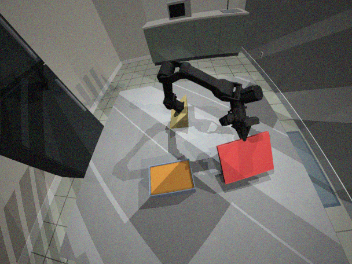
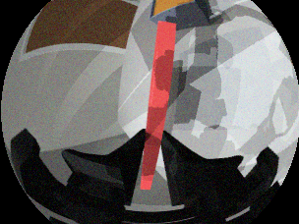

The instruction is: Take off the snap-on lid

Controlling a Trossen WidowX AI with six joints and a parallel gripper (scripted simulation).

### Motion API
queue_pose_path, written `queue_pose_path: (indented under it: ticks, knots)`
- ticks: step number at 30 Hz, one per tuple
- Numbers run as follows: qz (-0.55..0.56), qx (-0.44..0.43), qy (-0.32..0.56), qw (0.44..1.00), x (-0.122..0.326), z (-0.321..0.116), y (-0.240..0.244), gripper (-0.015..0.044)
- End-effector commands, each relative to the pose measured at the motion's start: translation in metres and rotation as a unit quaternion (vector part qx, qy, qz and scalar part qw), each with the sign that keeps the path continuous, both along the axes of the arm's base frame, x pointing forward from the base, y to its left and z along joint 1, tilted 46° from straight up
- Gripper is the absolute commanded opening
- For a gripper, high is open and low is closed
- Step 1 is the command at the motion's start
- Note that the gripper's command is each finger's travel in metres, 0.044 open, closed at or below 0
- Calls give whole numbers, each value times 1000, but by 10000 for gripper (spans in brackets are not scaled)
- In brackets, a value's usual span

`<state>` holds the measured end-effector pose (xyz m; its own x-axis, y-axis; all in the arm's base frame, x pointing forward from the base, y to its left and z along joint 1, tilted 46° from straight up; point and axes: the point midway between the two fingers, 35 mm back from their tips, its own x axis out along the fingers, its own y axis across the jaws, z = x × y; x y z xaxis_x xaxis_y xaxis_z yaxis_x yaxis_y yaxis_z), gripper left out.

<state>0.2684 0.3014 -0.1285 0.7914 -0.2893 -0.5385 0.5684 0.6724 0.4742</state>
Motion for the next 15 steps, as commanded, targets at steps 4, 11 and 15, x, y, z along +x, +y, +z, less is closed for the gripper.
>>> queue_pose_path:
  ticks: [4,11,15]
  knots:
    - [2,-2,-2,1000,1,-3,-4,0]
    - [2,-2,-2,1000,1,-7,-8,0]
    - [2,-2,-2,1000,2,-9,-10,0]
